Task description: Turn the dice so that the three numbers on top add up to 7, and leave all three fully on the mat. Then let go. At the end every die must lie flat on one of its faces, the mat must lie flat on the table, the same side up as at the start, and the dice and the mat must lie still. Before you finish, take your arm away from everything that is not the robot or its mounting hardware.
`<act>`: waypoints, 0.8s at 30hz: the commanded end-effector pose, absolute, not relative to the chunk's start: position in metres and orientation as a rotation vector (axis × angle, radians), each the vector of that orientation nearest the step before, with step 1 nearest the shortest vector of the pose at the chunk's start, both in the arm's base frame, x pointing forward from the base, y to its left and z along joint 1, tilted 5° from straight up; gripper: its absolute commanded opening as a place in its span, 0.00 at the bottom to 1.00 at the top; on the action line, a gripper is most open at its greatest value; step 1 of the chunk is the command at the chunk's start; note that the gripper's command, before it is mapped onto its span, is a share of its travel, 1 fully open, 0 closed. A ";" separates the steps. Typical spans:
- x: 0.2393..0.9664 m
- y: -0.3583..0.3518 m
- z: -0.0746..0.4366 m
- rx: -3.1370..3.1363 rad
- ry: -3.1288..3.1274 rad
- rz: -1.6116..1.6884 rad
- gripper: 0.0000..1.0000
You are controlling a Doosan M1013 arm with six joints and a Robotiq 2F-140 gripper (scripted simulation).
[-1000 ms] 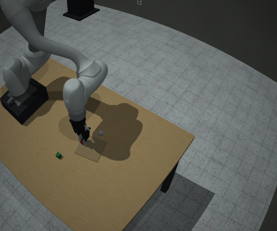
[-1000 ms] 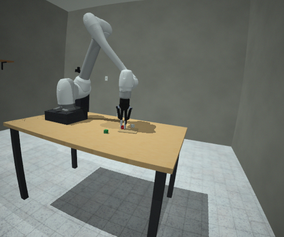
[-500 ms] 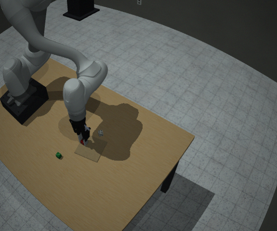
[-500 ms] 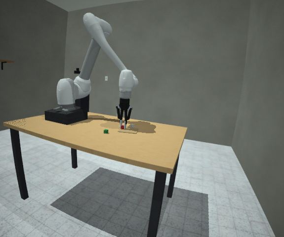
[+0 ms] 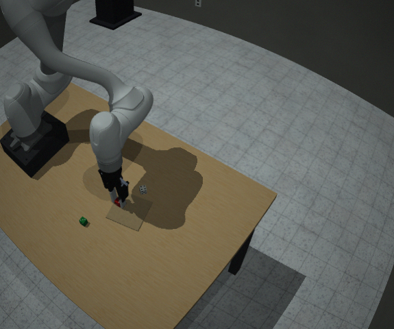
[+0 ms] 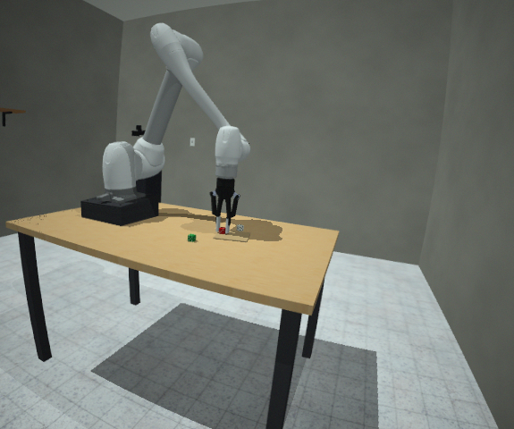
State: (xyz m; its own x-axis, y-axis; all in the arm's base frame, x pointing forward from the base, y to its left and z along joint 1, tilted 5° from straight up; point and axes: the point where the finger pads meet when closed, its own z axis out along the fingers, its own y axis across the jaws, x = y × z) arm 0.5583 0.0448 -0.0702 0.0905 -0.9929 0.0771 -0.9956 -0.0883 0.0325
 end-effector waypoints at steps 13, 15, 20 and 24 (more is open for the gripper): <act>0.559 0.045 -0.056 2.262 -2.070 0.056 0.25; 0.559 0.046 -0.047 2.262 -2.070 0.056 0.25; 0.560 0.048 -0.019 2.262 -2.070 0.056 0.25; 0.560 0.050 0.001 2.262 -2.070 0.056 0.25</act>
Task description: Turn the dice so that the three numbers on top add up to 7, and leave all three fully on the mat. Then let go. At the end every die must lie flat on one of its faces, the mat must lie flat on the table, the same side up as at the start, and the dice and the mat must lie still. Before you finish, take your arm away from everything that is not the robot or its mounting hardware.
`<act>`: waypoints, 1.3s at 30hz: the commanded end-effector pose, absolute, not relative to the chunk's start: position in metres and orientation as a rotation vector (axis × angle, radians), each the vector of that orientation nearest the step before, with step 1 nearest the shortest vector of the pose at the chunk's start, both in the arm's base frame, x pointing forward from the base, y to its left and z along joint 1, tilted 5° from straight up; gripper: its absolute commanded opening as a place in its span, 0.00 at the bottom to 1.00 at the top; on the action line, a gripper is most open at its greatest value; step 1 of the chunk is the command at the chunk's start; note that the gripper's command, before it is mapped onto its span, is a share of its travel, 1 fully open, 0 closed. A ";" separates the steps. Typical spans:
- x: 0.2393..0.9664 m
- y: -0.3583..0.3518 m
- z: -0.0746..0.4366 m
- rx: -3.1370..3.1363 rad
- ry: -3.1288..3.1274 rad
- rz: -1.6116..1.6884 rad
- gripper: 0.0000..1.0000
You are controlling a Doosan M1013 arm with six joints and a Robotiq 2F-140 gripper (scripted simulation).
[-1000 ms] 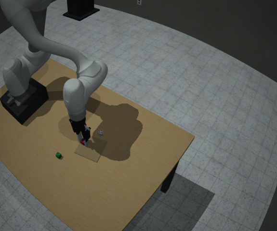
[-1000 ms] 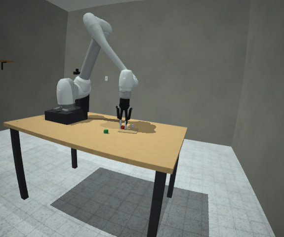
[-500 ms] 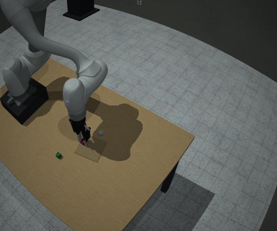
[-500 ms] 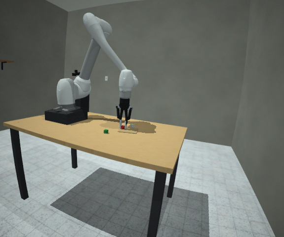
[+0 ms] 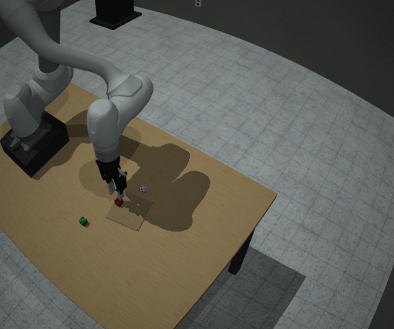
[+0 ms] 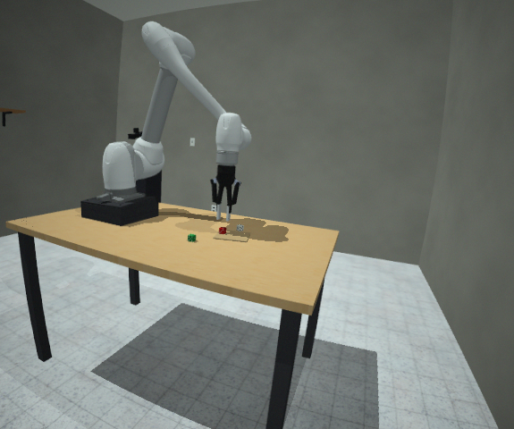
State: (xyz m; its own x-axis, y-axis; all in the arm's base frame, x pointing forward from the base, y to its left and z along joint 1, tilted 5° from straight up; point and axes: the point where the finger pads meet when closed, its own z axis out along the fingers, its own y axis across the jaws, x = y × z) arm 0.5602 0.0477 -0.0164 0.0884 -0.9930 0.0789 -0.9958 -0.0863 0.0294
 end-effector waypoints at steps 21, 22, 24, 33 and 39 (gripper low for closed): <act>0.561 0.051 0.016 2.262 -2.070 0.056 1.00; 0.561 0.051 0.016 2.262 -2.070 0.056 1.00; 0.561 0.051 0.016 2.262 -2.070 0.056 1.00; 0.562 0.055 0.016 2.292 -2.035 0.054 1.00; 0.574 0.087 0.010 2.535 -1.717 0.038 1.00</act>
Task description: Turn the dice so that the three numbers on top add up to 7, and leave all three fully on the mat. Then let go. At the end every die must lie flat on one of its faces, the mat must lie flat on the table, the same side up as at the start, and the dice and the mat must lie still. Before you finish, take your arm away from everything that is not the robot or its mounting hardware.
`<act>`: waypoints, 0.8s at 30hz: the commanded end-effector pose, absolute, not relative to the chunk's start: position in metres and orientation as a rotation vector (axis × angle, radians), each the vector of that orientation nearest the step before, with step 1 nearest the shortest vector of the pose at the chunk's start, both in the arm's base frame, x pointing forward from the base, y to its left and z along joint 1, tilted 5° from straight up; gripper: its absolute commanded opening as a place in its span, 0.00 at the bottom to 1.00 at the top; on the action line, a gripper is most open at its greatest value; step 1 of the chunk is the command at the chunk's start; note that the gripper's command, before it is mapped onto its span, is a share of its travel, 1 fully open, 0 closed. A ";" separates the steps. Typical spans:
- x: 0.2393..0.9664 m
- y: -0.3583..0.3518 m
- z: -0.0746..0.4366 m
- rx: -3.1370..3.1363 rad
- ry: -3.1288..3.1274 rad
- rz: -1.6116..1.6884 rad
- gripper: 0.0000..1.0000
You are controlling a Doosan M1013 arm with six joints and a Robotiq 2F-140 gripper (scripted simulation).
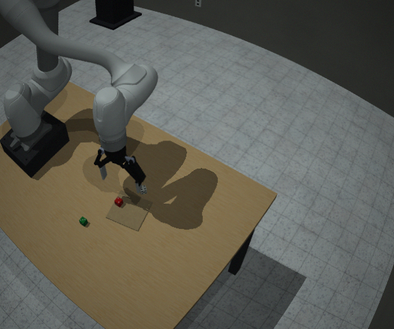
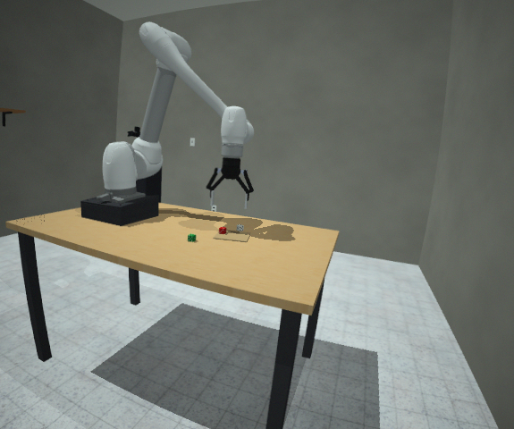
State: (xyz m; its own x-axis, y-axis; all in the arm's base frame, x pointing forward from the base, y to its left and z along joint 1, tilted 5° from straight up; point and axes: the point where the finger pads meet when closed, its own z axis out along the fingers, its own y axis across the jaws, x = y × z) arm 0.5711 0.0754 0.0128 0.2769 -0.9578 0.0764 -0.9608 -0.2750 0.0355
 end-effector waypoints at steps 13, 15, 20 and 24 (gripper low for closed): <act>0.592 0.158 -0.005 2.900 -0.971 0.004 1.00; 0.592 0.158 -0.005 2.900 -0.971 0.004 1.00; 0.592 0.159 -0.005 2.902 -0.964 0.004 0.25; 0.592 0.159 -0.005 2.902 -0.964 0.004 0.25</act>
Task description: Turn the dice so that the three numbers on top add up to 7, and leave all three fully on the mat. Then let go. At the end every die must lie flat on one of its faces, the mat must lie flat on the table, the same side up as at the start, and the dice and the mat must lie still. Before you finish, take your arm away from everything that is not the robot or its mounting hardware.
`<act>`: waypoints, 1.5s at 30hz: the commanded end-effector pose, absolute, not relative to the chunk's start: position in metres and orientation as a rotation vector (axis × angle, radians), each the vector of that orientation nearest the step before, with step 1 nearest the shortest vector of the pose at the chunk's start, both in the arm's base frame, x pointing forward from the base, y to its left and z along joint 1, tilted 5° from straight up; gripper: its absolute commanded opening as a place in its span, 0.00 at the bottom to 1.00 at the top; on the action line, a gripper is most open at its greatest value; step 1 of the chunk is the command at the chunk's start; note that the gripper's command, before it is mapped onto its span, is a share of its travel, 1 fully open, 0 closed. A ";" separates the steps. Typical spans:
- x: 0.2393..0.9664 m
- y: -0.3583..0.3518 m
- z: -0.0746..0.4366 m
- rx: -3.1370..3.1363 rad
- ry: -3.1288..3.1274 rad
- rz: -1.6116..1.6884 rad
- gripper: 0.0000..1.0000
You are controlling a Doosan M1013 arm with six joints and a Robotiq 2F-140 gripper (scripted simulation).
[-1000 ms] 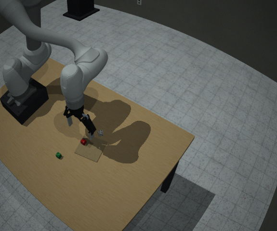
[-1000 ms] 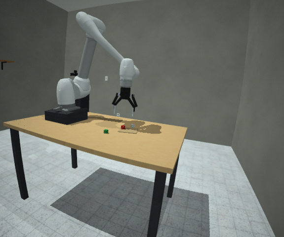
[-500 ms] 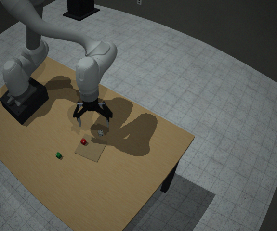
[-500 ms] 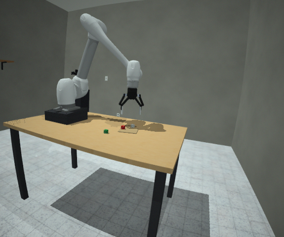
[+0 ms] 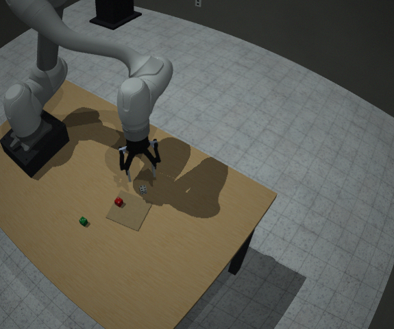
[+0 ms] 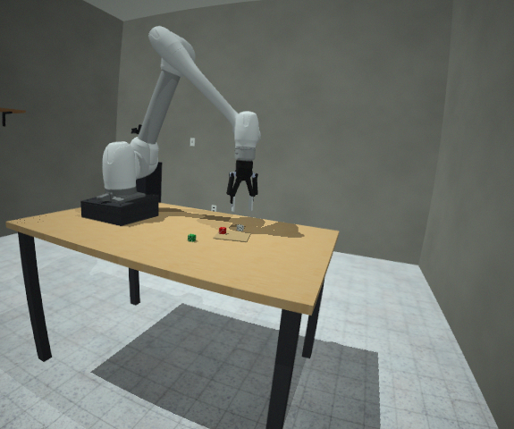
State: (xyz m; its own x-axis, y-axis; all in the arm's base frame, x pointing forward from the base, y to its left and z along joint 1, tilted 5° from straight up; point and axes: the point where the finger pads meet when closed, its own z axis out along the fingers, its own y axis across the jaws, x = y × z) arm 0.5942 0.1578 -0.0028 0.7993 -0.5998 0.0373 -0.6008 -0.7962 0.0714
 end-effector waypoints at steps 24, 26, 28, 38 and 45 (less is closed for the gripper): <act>0.592 0.159 -0.005 2.902 -0.964 0.004 0.25; 0.592 0.159 -0.005 2.902 -0.964 0.004 0.25; 0.592 0.159 -0.005 2.902 -0.964 0.004 0.25; 0.592 0.159 -0.008 2.902 -0.964 0.004 0.25; 0.592 0.158 -0.012 2.902 -0.964 0.004 0.25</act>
